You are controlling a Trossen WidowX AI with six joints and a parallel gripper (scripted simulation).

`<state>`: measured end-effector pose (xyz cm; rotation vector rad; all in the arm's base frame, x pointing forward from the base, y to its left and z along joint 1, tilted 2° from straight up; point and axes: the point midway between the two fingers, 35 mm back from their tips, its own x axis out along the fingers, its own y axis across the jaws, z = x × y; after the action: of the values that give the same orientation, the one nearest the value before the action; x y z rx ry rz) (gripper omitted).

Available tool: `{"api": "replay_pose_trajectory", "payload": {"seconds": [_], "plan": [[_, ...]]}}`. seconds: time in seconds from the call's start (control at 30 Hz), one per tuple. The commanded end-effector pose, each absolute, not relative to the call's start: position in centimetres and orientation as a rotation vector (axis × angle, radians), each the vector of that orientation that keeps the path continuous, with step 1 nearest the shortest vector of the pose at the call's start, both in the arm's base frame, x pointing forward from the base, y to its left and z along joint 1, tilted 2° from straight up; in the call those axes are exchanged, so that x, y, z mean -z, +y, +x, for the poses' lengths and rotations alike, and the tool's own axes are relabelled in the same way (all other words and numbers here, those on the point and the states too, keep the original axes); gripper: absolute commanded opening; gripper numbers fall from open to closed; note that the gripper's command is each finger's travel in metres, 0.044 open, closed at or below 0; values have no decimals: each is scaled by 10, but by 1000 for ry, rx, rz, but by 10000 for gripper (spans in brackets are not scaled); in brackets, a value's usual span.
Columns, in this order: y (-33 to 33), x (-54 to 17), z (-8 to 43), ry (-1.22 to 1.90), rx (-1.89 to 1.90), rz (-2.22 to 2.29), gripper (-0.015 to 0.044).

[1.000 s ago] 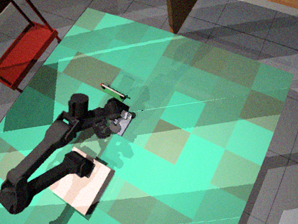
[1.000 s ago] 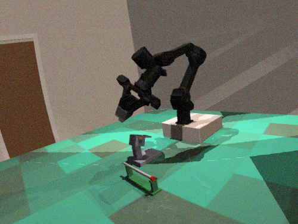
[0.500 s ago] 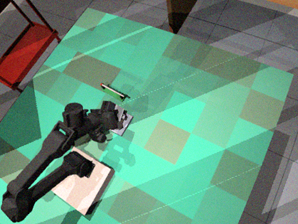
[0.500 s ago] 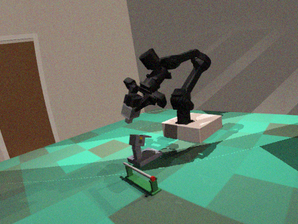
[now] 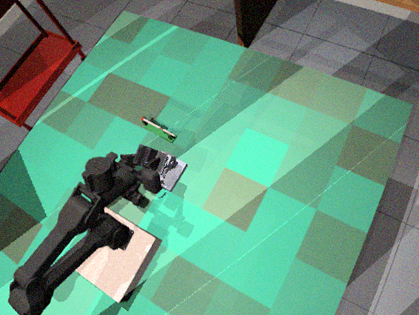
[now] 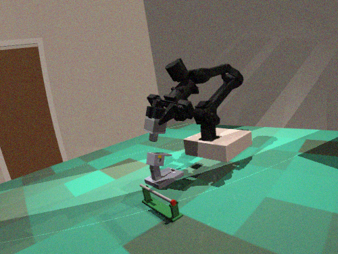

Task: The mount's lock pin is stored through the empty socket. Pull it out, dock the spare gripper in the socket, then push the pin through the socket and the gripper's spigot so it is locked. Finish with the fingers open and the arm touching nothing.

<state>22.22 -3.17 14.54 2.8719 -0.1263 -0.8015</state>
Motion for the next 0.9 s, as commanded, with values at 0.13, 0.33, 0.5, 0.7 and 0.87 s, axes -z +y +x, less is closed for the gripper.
{"api": "replay_pose_trajectory", "payload": {"seconds": [0.13,0.33,0.5,0.7,0.87], "plan": [[-23,-147,217,-121,716,3068,0],[-21,-147,216,-119,706,3100,0],[-21,-146,217,-118,706,3100,0],[-20,-136,222,-112,706,3101,0],[-20,-131,225,-111,705,3101,0]]}}
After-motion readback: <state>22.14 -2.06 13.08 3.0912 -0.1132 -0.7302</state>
